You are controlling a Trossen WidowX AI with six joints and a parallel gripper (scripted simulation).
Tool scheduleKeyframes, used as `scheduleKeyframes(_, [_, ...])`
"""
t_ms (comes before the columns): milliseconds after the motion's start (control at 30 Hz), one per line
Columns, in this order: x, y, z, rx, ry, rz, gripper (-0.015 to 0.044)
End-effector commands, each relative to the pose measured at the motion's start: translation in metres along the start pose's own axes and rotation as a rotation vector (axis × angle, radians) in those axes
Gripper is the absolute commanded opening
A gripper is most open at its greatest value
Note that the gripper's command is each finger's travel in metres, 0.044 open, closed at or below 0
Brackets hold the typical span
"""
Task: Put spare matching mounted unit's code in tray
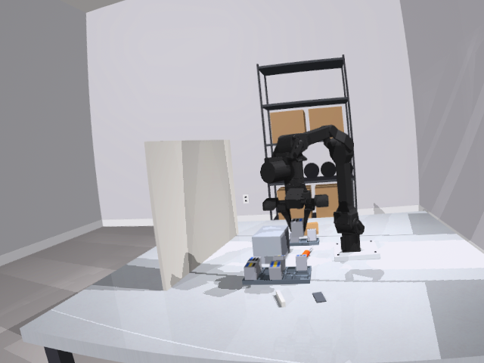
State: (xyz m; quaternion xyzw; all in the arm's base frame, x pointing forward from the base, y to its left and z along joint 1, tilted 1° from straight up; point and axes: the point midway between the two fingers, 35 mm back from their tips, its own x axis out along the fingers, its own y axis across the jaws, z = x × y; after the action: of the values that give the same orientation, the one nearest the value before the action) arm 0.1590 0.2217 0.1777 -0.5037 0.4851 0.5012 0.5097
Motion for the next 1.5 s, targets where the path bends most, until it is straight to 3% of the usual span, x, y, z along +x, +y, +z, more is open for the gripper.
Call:
scheduleKeyframes(0, [-0.019, -0.001, -0.002, -0.005, -0.008, -0.008, 0.0])
scheduleKeyframes(567, [-0.022, -0.055, -0.032, 0.002, 0.0, -0.015, 0.0])
scheduleKeyframes(1467, [-0.025, -0.148, -0.14, 0.023, 0.009, -0.028, 0.0])
